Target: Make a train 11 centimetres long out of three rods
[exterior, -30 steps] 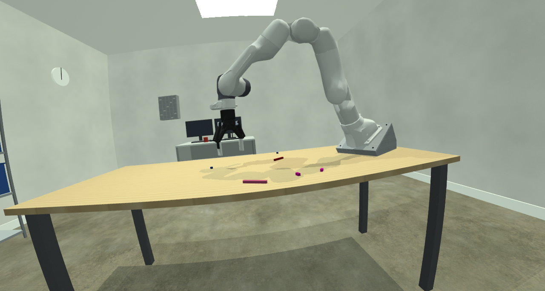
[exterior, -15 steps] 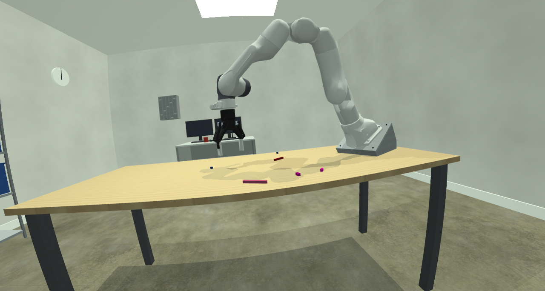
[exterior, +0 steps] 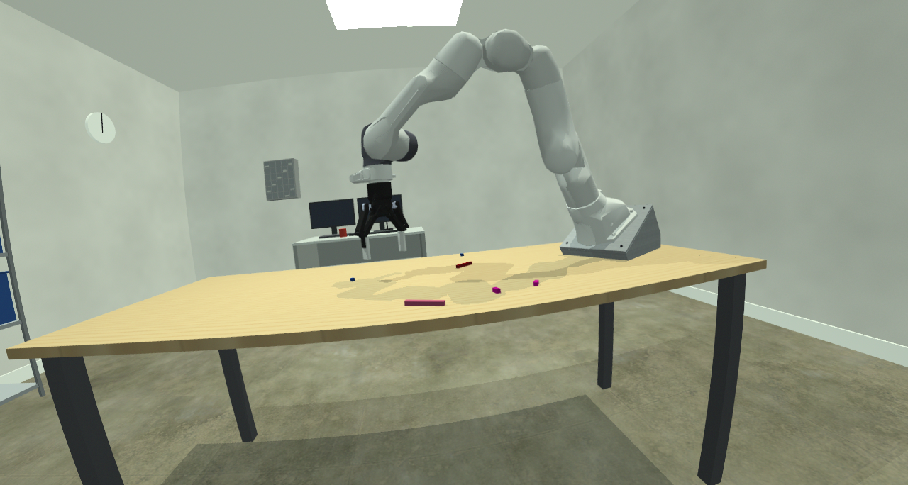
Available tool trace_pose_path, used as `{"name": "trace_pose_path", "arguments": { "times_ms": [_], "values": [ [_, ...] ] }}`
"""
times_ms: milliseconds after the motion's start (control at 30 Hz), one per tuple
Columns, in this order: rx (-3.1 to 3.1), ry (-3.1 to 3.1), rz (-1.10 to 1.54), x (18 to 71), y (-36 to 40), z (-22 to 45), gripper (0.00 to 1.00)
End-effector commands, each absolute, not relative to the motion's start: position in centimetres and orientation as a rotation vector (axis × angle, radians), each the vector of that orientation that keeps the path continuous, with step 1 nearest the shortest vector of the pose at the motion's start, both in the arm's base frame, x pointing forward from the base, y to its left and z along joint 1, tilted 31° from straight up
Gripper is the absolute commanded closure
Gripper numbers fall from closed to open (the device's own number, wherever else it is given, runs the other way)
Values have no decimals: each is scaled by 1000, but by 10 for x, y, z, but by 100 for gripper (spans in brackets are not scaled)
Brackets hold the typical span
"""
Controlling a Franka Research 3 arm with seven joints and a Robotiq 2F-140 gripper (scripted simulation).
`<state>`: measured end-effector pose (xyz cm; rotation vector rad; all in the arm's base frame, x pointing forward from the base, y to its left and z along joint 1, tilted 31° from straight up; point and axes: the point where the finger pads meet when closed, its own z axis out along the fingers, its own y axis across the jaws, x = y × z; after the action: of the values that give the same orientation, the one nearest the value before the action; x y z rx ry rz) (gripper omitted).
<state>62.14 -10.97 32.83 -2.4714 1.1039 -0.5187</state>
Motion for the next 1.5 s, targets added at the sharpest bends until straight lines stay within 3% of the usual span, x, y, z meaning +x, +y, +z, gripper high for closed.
{"name": "trace_pose_path", "arguments": {
  "times_ms": [0, 367, 1467],
  "values": [
    [-2468, 1103, -520, 622, -110, 328, 0],
    [-2458, 1117, -516, 621, -107, 329, 0],
    [-1964, 1691, -289, 584, -3, 352, 0]
  ]
}}
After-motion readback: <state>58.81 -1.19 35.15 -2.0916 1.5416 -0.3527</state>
